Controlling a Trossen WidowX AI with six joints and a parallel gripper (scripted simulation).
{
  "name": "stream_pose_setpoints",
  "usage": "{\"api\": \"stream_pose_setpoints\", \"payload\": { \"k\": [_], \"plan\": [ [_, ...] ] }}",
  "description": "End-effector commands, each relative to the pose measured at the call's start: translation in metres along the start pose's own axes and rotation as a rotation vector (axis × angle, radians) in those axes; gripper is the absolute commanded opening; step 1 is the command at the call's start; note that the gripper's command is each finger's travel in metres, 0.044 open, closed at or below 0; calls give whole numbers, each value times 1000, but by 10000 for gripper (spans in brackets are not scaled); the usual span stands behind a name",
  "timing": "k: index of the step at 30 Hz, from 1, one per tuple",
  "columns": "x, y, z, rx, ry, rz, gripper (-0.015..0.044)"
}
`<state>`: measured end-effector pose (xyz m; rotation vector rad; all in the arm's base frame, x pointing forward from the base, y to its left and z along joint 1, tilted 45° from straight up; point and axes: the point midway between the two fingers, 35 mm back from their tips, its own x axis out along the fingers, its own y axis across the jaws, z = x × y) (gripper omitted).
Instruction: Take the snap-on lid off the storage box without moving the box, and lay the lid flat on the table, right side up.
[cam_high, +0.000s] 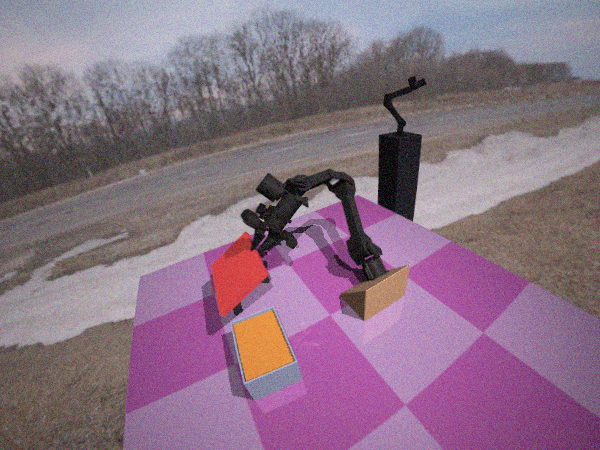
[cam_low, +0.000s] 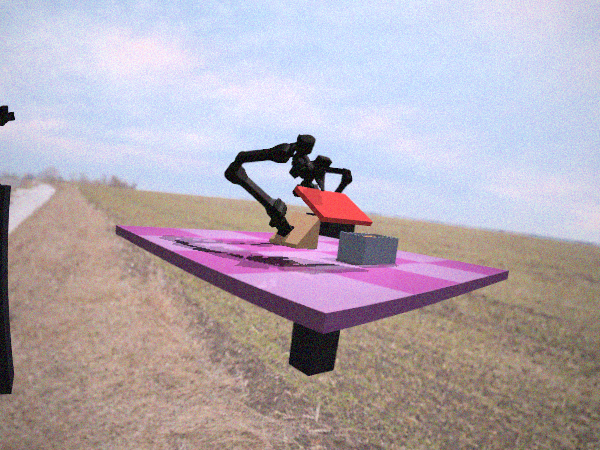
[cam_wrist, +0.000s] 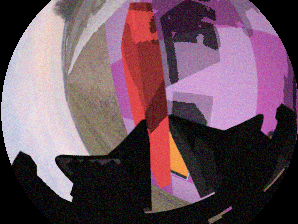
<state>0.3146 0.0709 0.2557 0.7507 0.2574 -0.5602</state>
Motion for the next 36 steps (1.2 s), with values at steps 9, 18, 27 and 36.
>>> {"api": "stream_pose_setpoints", "payload": {
  "k": [9, 18, 27, 36],
  "plan": [
    [-6, 4, 28, 15, 4, 23, 0],
    [-7, 3, 46, 15, 4, 23, 0],
    [-8, 2, 64, 15, 3, 23, 0],
    [-9, 1, 83, 15, 3, 24, 0]
  ]
}}
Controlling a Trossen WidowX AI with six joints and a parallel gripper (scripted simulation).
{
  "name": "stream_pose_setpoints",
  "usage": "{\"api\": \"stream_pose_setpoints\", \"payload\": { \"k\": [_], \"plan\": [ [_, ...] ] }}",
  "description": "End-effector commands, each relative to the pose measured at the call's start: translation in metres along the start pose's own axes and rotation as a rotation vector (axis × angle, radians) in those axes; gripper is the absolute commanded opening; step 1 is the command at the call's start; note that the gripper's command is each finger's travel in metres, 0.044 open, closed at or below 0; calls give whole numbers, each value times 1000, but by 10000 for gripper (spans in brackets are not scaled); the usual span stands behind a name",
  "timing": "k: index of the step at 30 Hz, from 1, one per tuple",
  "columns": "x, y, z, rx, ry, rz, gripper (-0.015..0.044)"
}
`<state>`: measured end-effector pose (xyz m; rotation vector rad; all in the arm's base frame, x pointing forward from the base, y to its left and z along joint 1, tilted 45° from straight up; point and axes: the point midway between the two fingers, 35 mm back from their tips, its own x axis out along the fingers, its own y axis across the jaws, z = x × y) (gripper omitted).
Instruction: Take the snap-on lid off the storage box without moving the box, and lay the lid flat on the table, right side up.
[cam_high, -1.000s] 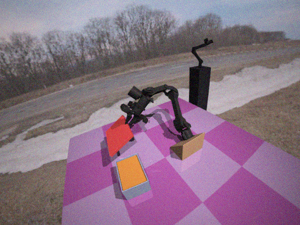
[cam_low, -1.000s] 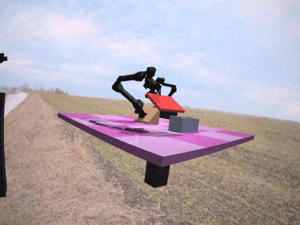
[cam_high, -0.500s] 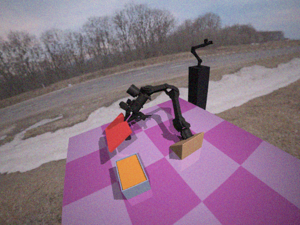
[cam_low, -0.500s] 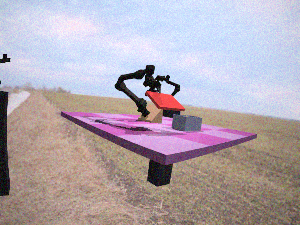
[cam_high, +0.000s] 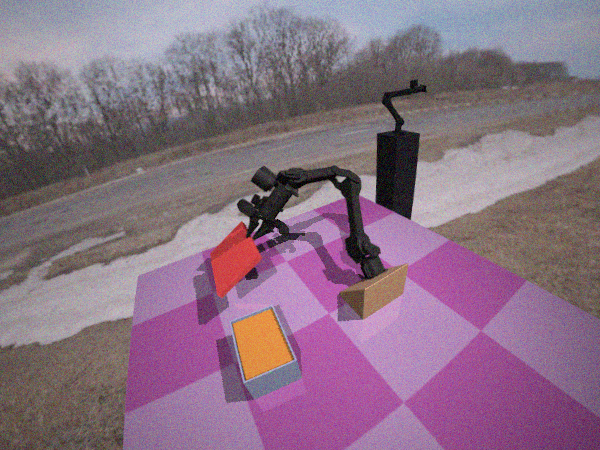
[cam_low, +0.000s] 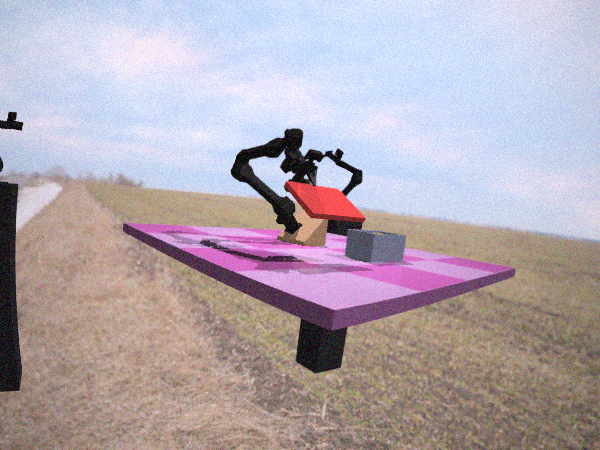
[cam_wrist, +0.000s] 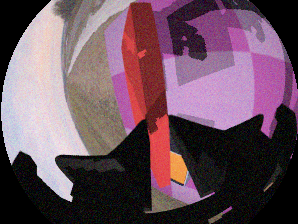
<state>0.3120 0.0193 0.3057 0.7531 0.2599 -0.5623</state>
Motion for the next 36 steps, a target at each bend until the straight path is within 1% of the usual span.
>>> {"api": "stream_pose_setpoints", "payload": {
  "k": [1, 24, 36],
  "plan": [
    [-6, 5, 13, 13, 1, 26, 0],
    [-9, 2, 59, 13, -1, 28, 0],
    [-7, -1, 59, 13, -2, 28, 0]
  ]
}}
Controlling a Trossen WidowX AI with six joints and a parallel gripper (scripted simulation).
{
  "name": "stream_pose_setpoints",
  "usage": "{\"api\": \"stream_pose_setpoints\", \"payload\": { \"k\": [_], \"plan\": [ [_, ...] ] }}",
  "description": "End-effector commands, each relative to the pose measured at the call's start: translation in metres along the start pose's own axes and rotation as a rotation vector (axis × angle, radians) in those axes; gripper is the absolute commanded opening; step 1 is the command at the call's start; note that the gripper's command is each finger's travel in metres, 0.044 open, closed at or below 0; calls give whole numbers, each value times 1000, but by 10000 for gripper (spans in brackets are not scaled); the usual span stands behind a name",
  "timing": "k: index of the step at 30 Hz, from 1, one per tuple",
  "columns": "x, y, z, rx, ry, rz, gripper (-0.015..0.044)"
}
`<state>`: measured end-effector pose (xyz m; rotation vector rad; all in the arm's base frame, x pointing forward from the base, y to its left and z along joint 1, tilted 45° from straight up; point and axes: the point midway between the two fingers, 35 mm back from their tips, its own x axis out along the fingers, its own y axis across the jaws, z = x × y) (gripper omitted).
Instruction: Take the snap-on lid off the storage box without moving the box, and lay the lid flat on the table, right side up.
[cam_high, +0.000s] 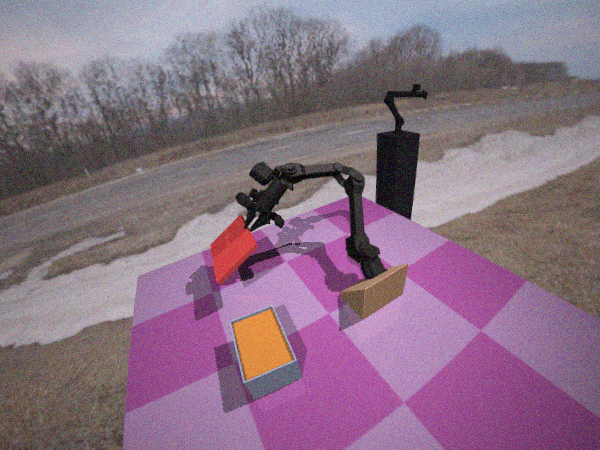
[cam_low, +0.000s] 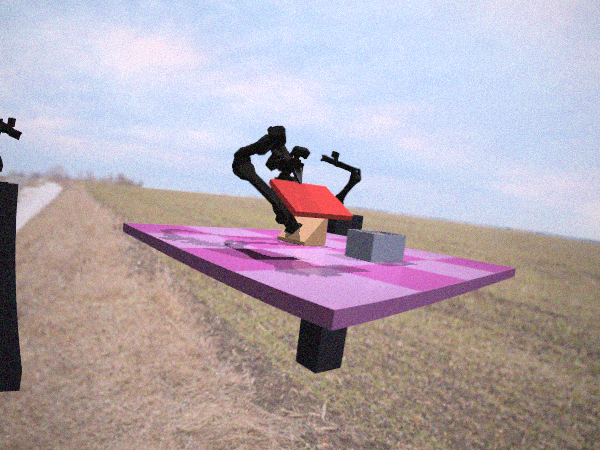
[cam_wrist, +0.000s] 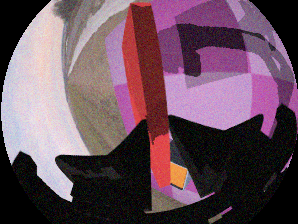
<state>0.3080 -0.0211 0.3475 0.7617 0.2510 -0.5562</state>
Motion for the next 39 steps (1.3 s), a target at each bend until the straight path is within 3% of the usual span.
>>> {"api": "stream_pose_setpoints", "payload": {
  "k": [1, 39],
  "plan": [
    [-1, 0, 0, 4, 2, 19, 0],
    [22, -27, -1, 3, -1, 21, 0]
  ]
}}
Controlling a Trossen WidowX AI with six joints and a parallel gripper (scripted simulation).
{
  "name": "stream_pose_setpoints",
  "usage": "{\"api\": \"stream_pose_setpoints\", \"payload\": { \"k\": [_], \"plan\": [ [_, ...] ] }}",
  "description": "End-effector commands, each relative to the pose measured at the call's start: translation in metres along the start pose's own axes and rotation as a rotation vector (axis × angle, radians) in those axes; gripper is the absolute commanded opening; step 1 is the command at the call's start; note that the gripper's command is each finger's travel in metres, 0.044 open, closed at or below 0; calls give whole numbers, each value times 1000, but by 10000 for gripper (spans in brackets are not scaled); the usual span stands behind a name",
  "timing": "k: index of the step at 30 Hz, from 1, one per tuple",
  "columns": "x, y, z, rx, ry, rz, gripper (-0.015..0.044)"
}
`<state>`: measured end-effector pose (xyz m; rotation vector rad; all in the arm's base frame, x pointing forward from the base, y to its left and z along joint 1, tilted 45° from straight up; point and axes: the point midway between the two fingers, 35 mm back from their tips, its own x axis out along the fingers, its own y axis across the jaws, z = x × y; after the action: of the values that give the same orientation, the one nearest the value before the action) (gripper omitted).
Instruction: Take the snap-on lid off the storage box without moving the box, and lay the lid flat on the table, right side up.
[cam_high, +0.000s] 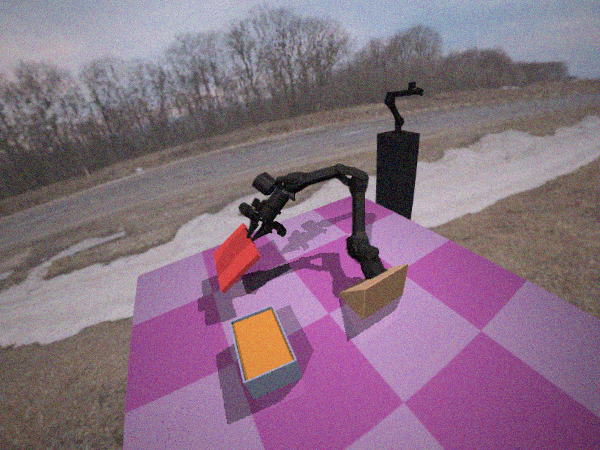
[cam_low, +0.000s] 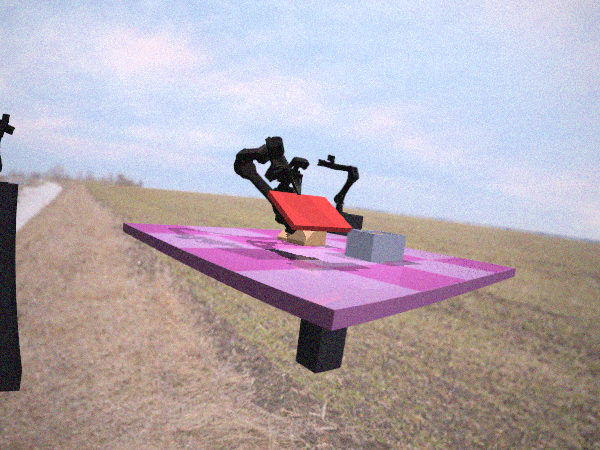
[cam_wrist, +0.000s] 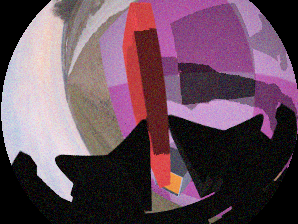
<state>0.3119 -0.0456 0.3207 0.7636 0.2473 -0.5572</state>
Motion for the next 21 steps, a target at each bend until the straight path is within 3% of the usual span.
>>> {"api": "stream_pose_setpoints", "payload": {
  "k": [1, 21],
  "plan": [
    [-1, 1, 0, 1, 2, 20, 0],
    [9, -11, 1, 0, 1, 21, 0]
  ]
}}
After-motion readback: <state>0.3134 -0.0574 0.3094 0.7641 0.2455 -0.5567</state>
